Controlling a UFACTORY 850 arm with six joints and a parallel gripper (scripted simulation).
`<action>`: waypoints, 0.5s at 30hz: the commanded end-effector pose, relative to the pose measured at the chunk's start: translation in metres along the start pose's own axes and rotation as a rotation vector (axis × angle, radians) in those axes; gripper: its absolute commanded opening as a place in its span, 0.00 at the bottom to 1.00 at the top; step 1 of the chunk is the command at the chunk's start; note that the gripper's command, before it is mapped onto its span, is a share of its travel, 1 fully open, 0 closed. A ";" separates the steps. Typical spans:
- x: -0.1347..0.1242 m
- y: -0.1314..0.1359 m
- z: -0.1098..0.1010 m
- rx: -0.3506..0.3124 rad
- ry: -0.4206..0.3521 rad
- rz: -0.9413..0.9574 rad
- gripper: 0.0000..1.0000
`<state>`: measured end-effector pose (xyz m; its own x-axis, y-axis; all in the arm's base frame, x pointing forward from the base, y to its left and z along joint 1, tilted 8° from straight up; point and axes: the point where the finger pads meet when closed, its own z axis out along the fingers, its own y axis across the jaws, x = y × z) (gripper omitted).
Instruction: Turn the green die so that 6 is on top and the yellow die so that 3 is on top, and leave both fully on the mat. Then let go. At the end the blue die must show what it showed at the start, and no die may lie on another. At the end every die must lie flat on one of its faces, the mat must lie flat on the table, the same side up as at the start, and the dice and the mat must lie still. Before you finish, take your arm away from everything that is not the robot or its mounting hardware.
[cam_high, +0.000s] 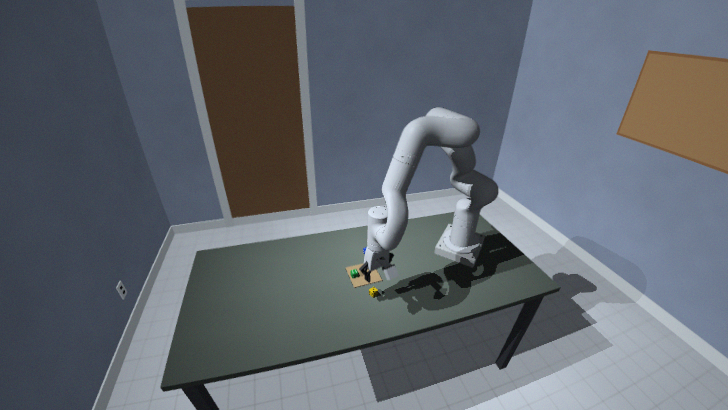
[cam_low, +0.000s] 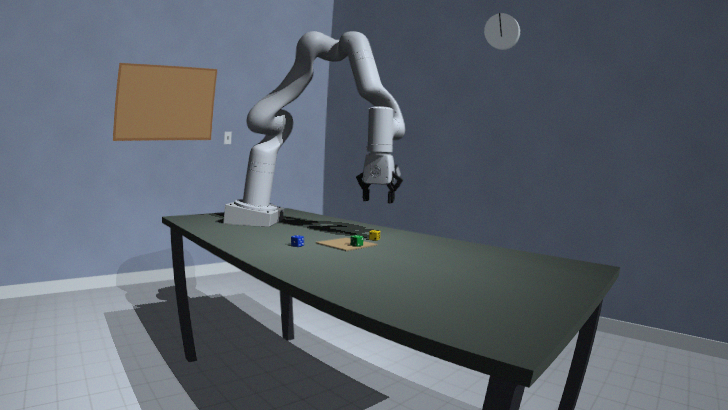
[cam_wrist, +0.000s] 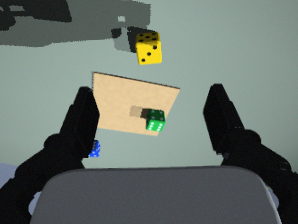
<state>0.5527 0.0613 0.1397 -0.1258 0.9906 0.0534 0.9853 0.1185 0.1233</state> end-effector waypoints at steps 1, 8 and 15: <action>-0.001 0.001 0.001 -0.002 0.000 -0.081 1.00; -0.002 0.001 0.004 -0.002 0.000 -0.262 1.00; -0.004 0.001 0.008 -0.002 -0.001 -0.528 1.00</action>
<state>0.5537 0.0585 0.1331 -0.4858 0.8739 -0.0171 0.8663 0.4841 0.1232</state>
